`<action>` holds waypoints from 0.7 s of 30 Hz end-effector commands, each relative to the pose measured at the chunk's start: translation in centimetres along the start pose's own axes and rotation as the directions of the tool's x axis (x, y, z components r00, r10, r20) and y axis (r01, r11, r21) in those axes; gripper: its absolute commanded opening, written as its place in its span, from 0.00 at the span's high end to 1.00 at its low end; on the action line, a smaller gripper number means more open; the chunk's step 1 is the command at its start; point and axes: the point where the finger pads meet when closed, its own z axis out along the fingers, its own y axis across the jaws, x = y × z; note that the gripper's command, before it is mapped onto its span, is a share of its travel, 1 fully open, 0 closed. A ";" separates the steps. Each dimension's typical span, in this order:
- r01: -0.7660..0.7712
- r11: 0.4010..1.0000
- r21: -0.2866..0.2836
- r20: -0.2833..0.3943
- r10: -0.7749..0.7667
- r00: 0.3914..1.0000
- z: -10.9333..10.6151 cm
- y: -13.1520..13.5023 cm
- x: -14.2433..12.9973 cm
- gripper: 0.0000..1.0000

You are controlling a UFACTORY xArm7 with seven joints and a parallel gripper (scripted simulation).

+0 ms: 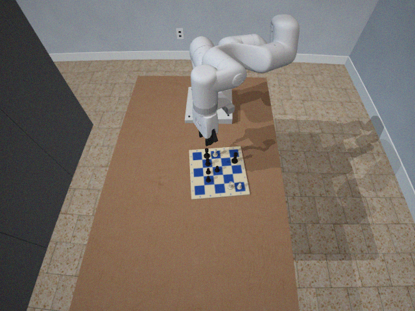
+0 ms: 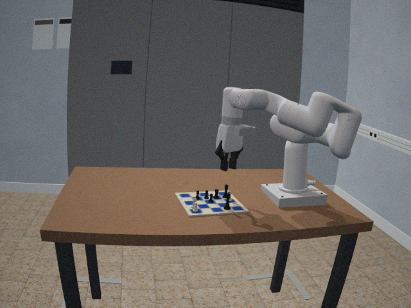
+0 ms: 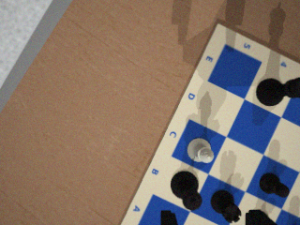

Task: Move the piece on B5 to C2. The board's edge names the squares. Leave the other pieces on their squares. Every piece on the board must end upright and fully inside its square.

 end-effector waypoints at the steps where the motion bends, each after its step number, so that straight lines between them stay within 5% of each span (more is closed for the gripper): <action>1: 0.001 1.000 -0.002 0.001 -0.001 1.000 -0.1 0.1 0.0 0.57; 21: 0.001 1.000 -0.002 0.001 -0.001 1.000 0.4 0.1 0.0 0.57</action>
